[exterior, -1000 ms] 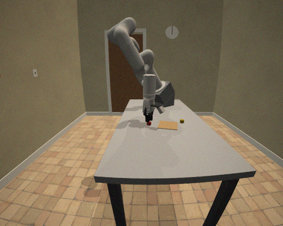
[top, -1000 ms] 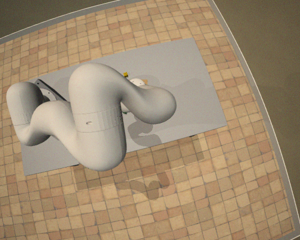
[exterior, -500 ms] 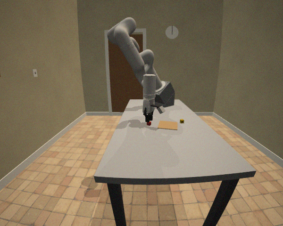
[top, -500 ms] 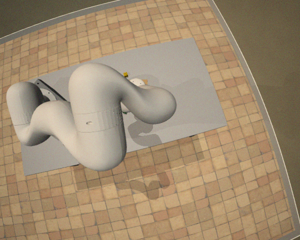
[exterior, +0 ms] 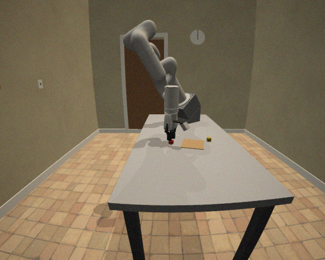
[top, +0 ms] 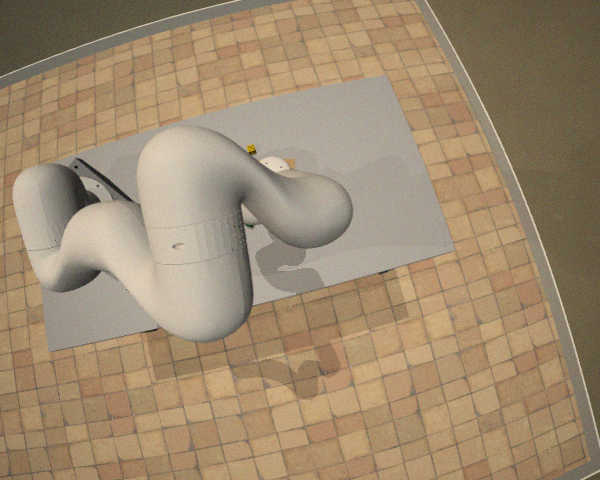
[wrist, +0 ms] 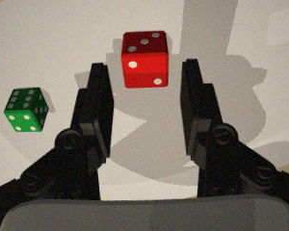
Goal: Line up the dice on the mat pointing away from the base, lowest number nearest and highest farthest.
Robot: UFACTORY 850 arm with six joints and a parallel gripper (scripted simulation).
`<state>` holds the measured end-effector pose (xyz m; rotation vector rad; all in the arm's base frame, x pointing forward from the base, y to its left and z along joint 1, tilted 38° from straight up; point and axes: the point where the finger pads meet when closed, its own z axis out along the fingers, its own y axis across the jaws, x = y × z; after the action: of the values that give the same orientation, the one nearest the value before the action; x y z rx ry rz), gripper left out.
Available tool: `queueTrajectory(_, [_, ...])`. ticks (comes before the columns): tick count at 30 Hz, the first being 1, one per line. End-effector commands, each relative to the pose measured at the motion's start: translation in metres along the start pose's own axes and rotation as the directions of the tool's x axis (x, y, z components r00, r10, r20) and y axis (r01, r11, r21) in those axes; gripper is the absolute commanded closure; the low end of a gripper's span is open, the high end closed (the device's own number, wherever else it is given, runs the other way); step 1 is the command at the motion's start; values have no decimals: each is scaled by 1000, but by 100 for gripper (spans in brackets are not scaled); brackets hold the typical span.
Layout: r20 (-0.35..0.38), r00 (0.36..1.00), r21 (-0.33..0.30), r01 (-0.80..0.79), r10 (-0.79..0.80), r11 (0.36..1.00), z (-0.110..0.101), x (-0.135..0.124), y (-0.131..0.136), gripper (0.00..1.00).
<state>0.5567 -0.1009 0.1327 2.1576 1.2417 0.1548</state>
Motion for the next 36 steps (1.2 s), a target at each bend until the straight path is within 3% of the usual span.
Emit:
queueTrajectory(1, [-1,1000,-1,0,0,1000,0,0,0,58])
queueTrajectory(16, [-1,1000,-1,0,0,1000,2,0,0,58])
queueTrajectory(36, [-1,1000,-1,0,0,1000,28,0,1,58])
